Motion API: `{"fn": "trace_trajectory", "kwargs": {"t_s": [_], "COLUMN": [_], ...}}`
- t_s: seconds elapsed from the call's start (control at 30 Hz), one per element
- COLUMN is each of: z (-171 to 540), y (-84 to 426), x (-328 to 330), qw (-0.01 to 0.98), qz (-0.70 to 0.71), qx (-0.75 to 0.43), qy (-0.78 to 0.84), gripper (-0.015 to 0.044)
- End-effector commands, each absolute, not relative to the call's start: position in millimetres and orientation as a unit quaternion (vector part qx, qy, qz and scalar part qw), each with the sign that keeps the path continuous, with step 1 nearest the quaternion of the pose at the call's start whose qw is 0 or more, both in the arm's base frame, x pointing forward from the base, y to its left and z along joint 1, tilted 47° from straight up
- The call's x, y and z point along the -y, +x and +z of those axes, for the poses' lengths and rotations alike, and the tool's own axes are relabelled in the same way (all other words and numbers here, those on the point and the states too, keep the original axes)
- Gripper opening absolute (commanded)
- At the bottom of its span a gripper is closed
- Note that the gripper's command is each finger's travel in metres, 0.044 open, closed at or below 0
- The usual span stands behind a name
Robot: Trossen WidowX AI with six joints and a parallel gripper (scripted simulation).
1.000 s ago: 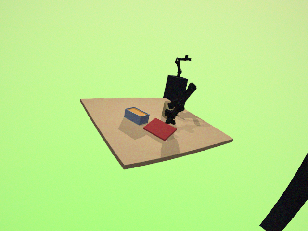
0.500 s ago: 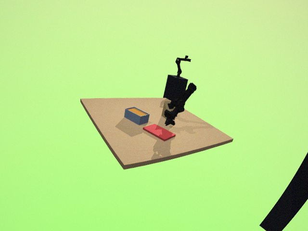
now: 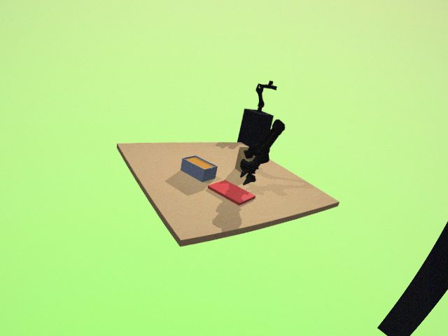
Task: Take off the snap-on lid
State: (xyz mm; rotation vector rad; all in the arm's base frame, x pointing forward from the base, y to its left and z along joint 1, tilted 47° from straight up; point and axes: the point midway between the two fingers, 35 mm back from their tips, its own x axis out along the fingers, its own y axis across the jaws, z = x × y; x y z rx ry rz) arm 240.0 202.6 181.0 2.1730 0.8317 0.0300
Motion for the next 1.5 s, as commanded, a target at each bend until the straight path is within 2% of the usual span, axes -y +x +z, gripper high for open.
{"fn": "trace_trajectory", "kwargs": {"t_s": [0.0,0.8,1.47], "z": [179.4,166.9,188.5], "y": [233.1,187.0,174.7], "x": [-200.6,-194.3,-168.8], "qw": [0.394,0.393,0.394], "qz": [0.012,0.01,0.01], "qx": [-0.327,-0.327,-0.327], "qy": [0.859,0.859,0.859], "gripper": [0.044,0.044,0.044]}}
